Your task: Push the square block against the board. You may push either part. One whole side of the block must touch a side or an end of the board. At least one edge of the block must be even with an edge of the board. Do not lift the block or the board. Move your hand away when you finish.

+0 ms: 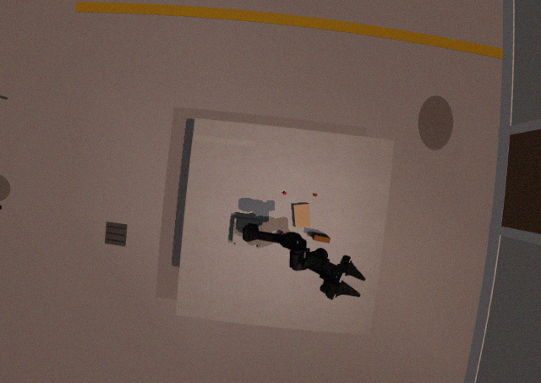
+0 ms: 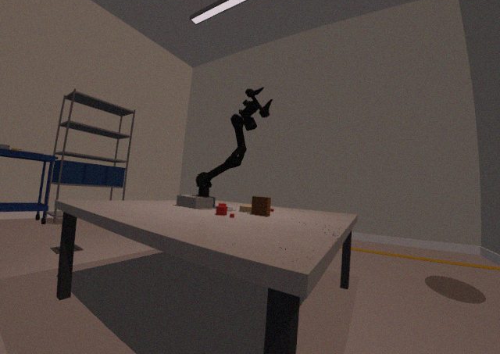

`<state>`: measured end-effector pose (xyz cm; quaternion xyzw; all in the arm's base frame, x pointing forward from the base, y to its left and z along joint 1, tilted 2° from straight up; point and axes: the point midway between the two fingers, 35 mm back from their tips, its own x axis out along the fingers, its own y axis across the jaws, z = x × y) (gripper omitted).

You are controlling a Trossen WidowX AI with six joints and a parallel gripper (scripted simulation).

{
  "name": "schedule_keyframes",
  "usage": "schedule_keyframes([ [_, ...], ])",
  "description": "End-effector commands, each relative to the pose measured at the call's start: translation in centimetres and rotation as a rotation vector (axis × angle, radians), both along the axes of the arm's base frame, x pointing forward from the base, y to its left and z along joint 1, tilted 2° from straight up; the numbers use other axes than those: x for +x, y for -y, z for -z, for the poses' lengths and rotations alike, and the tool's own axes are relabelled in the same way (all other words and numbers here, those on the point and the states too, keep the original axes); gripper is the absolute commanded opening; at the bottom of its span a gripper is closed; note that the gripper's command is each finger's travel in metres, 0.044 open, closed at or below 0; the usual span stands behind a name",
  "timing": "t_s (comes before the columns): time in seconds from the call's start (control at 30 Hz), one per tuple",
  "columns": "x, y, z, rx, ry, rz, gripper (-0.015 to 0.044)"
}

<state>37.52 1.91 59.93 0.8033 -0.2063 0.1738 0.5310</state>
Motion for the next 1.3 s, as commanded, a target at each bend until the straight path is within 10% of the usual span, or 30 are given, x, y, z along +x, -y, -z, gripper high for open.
schedule_keyframes([
  [0.0, 0.0, 0.0, 0.0, 0.0, 0.0, 0.0, 0.0374],
  [0.47, -6.4, -4.2, -5.2, 0.159, 0.223, -0.249, 0.0006],
  [1.27, -21.6, -5.3, -12.7, 0.547, 0.618, -0.813, 0.0],
])
